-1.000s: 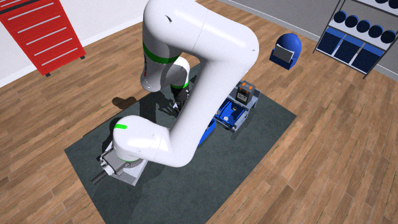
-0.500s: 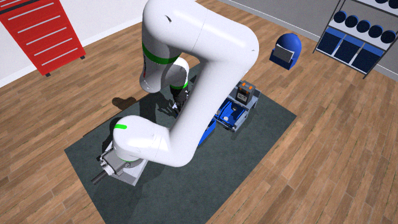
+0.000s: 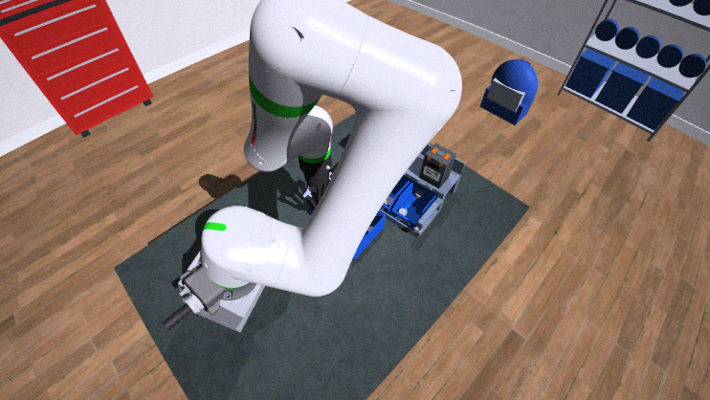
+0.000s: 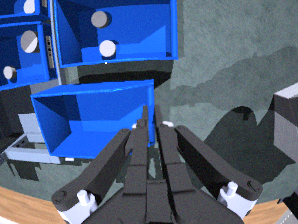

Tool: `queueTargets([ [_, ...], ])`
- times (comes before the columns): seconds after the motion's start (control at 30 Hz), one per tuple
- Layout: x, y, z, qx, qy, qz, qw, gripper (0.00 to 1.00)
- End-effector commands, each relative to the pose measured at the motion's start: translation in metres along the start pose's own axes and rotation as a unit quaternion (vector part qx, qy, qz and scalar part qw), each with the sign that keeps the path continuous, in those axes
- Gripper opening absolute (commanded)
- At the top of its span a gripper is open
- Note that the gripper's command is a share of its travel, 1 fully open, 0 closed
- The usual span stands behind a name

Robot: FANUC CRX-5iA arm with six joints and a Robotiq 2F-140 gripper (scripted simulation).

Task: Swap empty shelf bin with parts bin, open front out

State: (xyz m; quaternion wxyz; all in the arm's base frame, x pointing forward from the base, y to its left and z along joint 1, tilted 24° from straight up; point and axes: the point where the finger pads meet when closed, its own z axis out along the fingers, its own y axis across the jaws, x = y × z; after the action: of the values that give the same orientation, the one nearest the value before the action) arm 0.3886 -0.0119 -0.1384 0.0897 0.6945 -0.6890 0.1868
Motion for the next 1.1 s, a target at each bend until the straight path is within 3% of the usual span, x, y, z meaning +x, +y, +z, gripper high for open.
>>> queueTargets([
  [0.0,-0.0004,0.0032,-0.0004,0.001,0.0,0.0,1.0,0.1],
  [1.07,-0.0004,0.0116,-0.0002,0.001,0.0,0.0,1.0,0.1],
])
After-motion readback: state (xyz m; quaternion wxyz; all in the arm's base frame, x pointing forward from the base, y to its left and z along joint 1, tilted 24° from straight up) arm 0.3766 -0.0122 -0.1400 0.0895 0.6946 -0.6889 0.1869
